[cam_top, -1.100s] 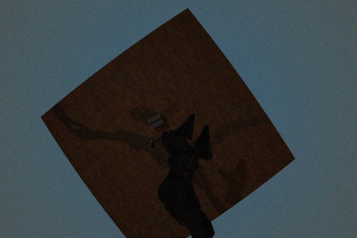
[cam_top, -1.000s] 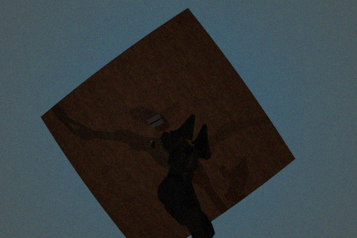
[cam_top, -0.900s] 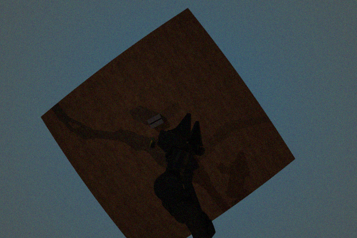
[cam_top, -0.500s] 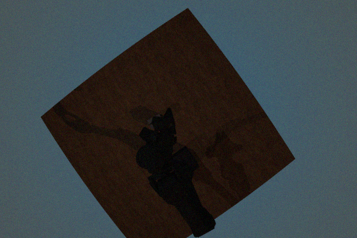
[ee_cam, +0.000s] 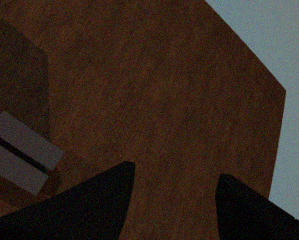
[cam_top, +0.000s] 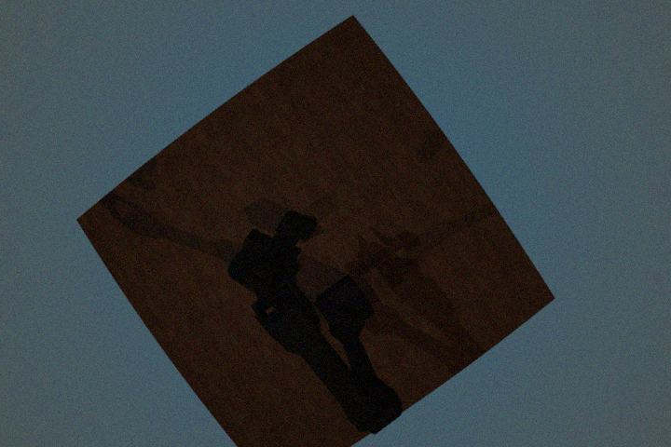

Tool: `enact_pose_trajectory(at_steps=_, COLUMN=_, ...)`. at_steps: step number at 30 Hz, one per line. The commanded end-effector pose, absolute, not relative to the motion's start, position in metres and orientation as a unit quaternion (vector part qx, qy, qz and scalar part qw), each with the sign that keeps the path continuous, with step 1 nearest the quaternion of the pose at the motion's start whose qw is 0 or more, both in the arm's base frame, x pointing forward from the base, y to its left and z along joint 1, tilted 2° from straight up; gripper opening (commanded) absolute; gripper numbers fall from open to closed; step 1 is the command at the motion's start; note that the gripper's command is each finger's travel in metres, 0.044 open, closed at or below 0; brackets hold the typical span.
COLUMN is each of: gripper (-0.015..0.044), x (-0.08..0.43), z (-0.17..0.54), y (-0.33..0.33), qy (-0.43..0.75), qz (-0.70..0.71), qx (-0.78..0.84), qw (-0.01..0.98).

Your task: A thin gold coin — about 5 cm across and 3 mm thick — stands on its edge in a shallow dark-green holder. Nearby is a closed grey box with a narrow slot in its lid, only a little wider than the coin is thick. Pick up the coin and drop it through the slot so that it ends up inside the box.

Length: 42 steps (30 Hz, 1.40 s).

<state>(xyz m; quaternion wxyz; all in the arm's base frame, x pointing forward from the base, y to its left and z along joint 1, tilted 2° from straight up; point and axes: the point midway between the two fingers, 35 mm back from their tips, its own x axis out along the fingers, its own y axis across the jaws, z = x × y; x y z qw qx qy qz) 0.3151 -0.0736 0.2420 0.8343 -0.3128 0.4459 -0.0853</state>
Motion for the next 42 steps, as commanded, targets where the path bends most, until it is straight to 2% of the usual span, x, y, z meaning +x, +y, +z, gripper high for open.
enact_pose_trajectory(at_steps=1, gripper=0.0161, x=0.317, z=0.180, y=-0.027, qy=0.504, qz=-0.087, qx=-0.113, qw=0.852)
enact_pose_trajectory(at_steps=11, gripper=0.0161, x=0.298, z=0.123, y=0.020, qy=0.573, qz=-0.150, qx=0.105, qw=0.799)
enact_pose_trajectory(at_steps=23, gripper=0.0161, x=0.251, z=0.065, y=0.063, qy=0.630, qz=-0.312, qx=0.313, qw=0.638)
enact_pose_trajectory(at_steps=39, gripper=0.0161, x=0.248, z=0.064, y=0.066, qy=0.631, qz=-0.320, qx=0.319, qw=0.630)
enact_pose_trajectory(at_steps=42, gripper=0.0161, x=0.249, z=0.039, y=0.066, qy=0.631, qz=-0.320, qx=0.319, qw=0.630)
